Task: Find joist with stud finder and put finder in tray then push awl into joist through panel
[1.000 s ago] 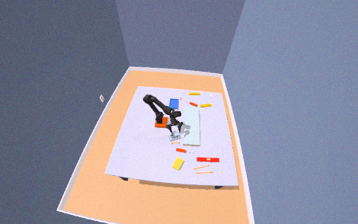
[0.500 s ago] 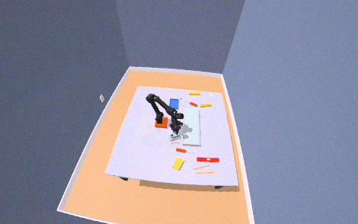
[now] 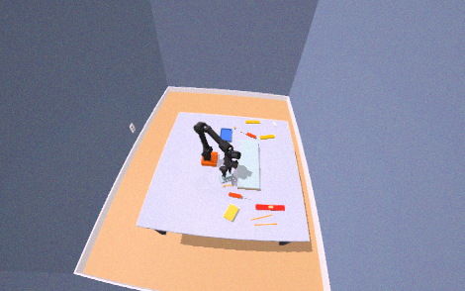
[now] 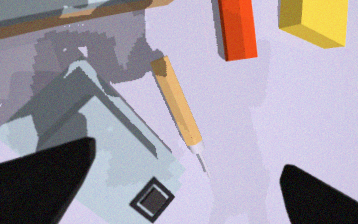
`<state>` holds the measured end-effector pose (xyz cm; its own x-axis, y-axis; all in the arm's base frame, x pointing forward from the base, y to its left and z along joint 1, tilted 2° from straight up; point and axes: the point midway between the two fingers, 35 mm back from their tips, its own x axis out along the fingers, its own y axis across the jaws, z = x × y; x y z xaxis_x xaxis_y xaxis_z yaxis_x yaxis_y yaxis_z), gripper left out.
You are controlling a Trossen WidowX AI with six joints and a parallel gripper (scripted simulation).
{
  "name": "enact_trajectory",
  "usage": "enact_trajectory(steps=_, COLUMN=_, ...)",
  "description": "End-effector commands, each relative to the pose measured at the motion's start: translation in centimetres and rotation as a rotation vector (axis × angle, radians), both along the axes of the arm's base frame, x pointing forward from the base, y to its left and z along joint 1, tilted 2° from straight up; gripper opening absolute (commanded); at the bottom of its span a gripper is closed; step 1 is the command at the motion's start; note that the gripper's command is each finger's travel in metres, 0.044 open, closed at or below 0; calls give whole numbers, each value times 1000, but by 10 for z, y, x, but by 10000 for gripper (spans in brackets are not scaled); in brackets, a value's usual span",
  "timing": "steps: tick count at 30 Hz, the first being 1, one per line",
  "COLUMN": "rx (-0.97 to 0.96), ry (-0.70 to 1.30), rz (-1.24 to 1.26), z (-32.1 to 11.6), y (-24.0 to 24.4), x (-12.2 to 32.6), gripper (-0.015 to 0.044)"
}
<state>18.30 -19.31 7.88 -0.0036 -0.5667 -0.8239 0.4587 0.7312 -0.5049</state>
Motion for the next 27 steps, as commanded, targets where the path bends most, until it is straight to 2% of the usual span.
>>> enact_trajectory(steps=1, rx=119, ry=-327, rz=-738, z=-7, y=-9, x=-2, gripper=440)
enact_trajectory(steps=14, rx=136, ry=-507, rz=-1494, z=-13, y=-1, x=-4, gripper=440)
enact_trajectory(steps=27, rx=-33, ry=-637, rz=-2194, z=-14, y=6, x=-6, gripper=440)
